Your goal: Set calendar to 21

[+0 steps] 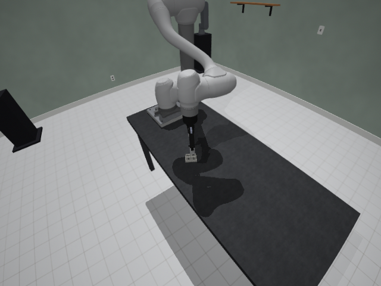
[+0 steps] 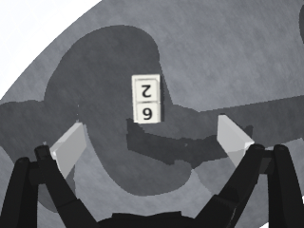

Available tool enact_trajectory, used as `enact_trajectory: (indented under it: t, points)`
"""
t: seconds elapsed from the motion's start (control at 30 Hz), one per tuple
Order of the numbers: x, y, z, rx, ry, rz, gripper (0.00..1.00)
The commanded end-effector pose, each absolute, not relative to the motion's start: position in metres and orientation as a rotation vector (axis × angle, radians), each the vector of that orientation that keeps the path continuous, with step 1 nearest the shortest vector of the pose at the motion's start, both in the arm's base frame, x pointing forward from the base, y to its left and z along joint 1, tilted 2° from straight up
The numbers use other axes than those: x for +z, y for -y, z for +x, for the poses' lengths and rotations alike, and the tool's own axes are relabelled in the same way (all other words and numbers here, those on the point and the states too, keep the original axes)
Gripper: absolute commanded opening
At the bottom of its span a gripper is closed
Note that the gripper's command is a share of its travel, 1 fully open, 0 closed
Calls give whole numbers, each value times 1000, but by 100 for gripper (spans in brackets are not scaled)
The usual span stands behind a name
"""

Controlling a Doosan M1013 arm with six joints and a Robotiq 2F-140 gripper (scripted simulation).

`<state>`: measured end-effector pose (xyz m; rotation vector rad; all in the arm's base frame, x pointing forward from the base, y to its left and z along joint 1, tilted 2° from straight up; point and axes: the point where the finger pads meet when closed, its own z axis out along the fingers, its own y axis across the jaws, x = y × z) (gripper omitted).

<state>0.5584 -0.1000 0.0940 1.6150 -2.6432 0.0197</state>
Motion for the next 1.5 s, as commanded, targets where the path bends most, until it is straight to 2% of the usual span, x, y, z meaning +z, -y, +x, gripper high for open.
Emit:
enact_trajectory:
  t: [0.0,0.37,1.0,1.47]
  points:
    - [98,99,562,21,2649,1621,100]
    - [103,99,562,21,2649,1621,100]
    - [152,97,563,21,2649,1621,100]
    - [155,97,563,21,2649,1621,100]
